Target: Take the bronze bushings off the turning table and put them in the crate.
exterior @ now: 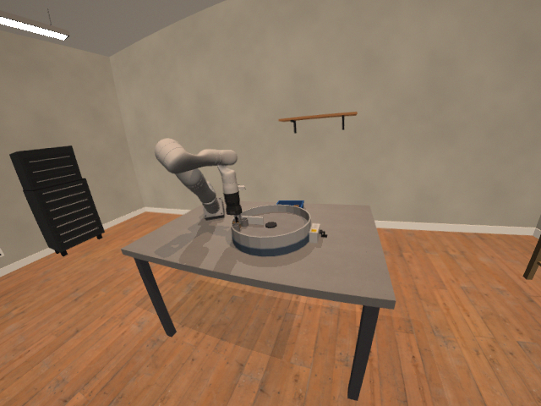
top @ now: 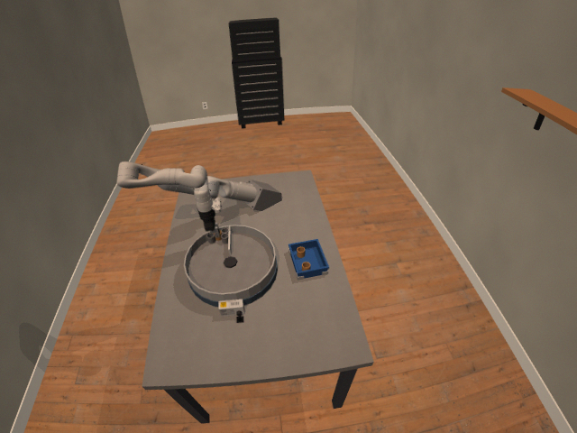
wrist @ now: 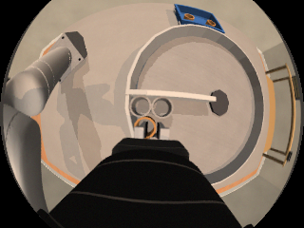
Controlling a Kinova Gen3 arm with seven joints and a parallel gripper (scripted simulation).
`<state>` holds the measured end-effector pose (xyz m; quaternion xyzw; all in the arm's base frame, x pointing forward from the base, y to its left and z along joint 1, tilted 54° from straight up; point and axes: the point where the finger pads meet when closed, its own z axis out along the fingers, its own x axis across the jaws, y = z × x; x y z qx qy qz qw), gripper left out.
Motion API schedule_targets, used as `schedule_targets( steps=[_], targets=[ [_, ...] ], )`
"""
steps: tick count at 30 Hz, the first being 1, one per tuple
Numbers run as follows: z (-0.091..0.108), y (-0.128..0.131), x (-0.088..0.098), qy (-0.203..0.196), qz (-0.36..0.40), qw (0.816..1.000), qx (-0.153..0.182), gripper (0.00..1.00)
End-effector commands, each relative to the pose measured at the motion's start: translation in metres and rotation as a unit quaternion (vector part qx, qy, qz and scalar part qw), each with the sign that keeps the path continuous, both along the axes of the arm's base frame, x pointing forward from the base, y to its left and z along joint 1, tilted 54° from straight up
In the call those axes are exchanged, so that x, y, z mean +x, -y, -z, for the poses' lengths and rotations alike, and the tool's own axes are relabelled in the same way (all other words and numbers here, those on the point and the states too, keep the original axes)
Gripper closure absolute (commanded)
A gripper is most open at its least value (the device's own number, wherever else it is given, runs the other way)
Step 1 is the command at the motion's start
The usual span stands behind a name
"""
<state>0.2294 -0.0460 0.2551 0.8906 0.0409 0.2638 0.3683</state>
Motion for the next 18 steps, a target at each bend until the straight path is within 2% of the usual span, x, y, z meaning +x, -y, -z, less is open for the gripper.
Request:
schedule_targets(
  steps=[1,18],
  targets=[
    [0.0001,0.0001,0.0,0.0,0.0,1.0,0.0,0.55],
    [0.004,0.0044,0.0033,0.0,0.0,1.0,0.0,0.55]
  ],
)
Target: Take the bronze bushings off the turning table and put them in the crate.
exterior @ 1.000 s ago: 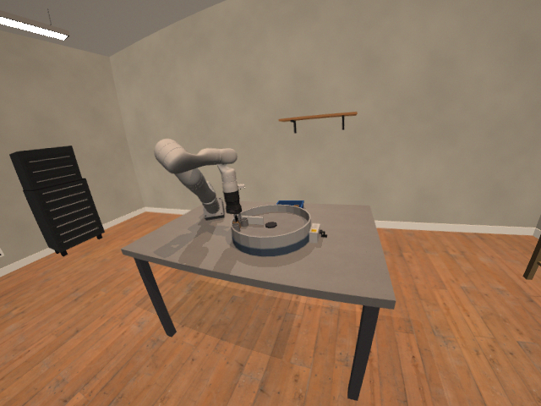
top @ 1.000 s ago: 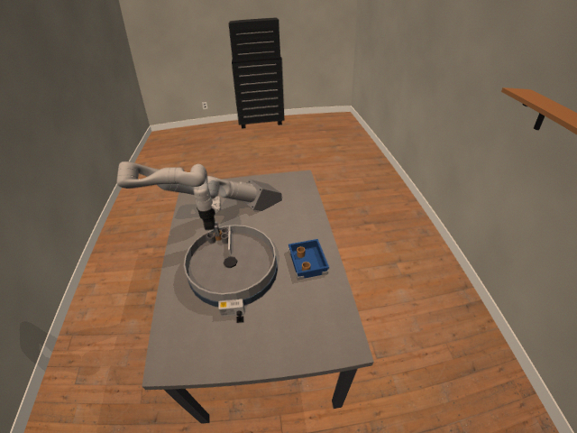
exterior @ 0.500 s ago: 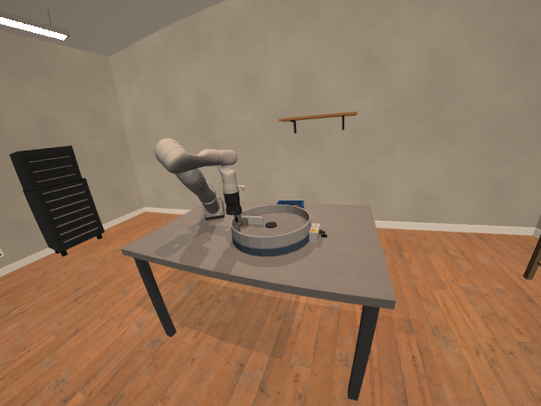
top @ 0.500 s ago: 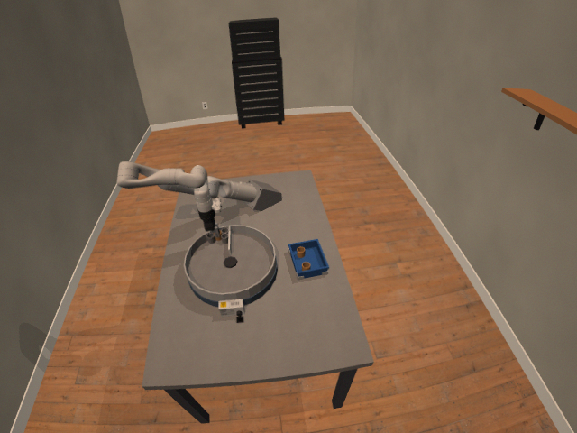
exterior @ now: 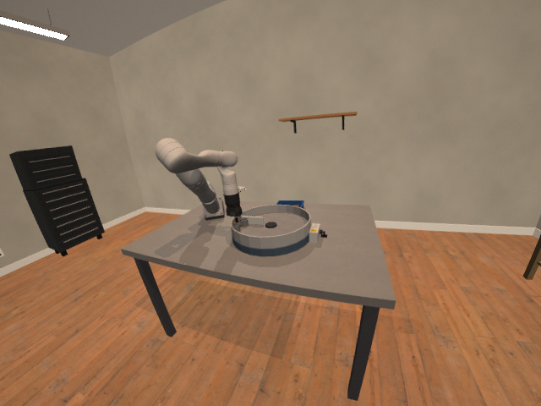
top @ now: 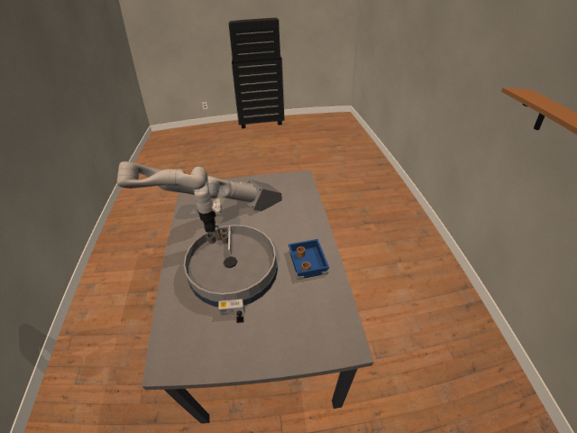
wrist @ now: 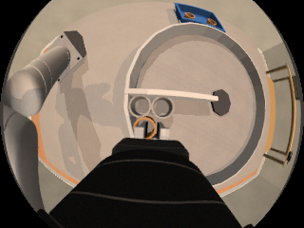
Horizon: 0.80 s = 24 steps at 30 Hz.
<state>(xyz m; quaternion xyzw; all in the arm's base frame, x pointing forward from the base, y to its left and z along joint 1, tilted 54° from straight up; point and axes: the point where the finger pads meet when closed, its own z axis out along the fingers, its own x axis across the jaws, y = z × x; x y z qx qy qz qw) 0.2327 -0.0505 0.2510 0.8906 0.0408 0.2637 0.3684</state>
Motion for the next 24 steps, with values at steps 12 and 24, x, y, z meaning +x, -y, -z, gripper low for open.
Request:
schedule_targets(
  steps=[12,24],
  targets=[
    [0.004,0.0042,0.0034,0.0,0.0,1.0,0.0,0.55],
    [0.004,0.0042,0.0034,0.0,0.0,1.0,0.0,0.55]
  ],
)
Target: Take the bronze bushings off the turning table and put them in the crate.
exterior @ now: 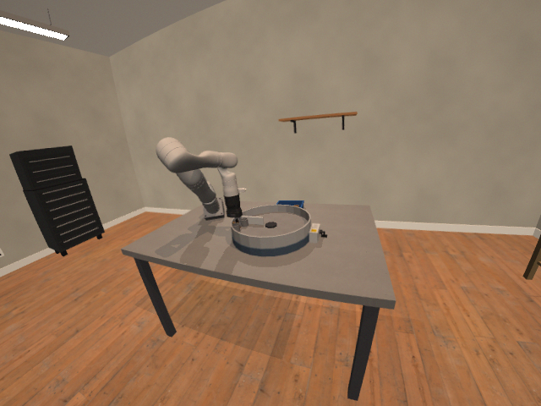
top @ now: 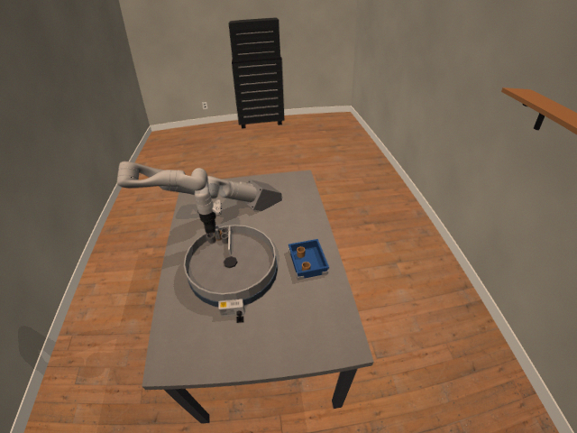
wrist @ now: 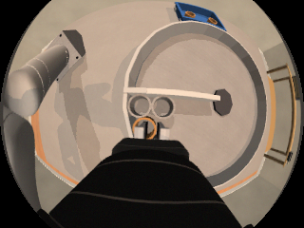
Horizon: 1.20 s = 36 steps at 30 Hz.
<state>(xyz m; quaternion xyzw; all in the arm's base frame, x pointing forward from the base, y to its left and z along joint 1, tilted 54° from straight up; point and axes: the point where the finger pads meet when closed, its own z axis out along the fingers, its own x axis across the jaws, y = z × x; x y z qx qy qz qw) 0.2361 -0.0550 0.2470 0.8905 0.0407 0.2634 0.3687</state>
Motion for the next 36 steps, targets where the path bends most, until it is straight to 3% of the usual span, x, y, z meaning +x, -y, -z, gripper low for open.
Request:
schedule_targets(
  steps=[1,36],
  targets=[
    [-0.0001,-0.0004,0.0001,0.0,0.0,1.0,0.0,1.0],
    [-0.0019,-0.0017,0.0024,0.003,-0.003,1.0,0.0,1.0]
  ],
)
